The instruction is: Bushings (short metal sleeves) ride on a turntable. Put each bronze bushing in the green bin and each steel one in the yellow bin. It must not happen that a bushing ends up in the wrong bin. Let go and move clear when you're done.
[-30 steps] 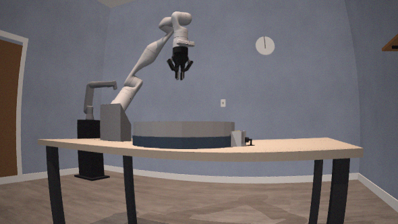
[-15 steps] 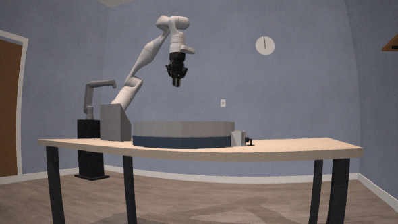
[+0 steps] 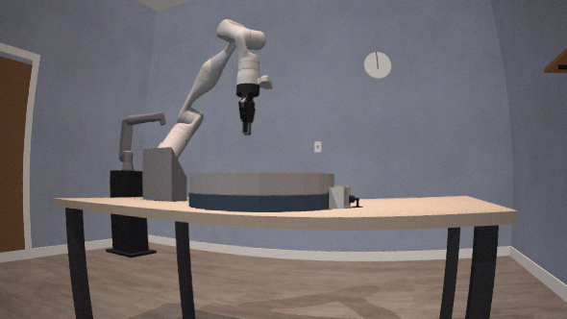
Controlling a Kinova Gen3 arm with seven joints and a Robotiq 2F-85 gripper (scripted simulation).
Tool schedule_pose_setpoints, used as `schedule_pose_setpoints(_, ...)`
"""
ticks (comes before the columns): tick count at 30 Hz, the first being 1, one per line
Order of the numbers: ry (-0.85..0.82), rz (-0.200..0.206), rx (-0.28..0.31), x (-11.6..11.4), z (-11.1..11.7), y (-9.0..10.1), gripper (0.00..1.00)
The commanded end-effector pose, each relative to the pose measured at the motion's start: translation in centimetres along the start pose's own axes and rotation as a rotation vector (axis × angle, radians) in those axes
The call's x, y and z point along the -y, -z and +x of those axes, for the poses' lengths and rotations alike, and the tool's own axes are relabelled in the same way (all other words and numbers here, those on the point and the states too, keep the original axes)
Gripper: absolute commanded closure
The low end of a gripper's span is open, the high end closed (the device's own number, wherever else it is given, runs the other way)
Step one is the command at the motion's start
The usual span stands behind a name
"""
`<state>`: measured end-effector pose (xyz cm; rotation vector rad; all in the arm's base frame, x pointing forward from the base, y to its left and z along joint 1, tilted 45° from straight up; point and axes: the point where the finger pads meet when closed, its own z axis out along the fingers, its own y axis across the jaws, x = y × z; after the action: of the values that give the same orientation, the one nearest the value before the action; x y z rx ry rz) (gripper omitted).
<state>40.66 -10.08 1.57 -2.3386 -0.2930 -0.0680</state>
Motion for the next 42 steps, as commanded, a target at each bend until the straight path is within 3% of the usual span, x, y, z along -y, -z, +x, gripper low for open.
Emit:
schedule_pose_setpoints(1, 0.046, 0.009, -0.008, -0.7, -0.5, -0.8, 0.84)
schedule_pose_setpoints(8, 0.381, 0.004, -0.009, -2.7, -1.0, -3.4, 0.84)
schedule_pose_setpoints(14, 0.394, 0.005, -0.010, -2.9, -1.1, -3.6, 0.84)
schedule_pose_setpoints(20, 0.730, 0.001, -0.011, -4.8, -1.6, -6.3, 0.84)
schedule_pose_setpoints(24, 0.743, 0.001, -0.012, -5.0, -1.7, -6.4, 0.84)
schedule_pose_setpoints(27, 0.944, -0.001, -0.012, -6.1, -1.9, -8.0, 0.84)
schedule_pose_setpoints(30, 0.952, -0.001, -0.013, -6.2, -2.0, -8.1, 0.84)
schedule_pose_setpoints(32, 1.091, -0.003, -0.014, -7.1, -2.2, -9.2, 0.84)
schedule_pose_setpoints(42, 1.091, -0.003, -0.014, -7.1, -2.2, -9.2, 0.84)
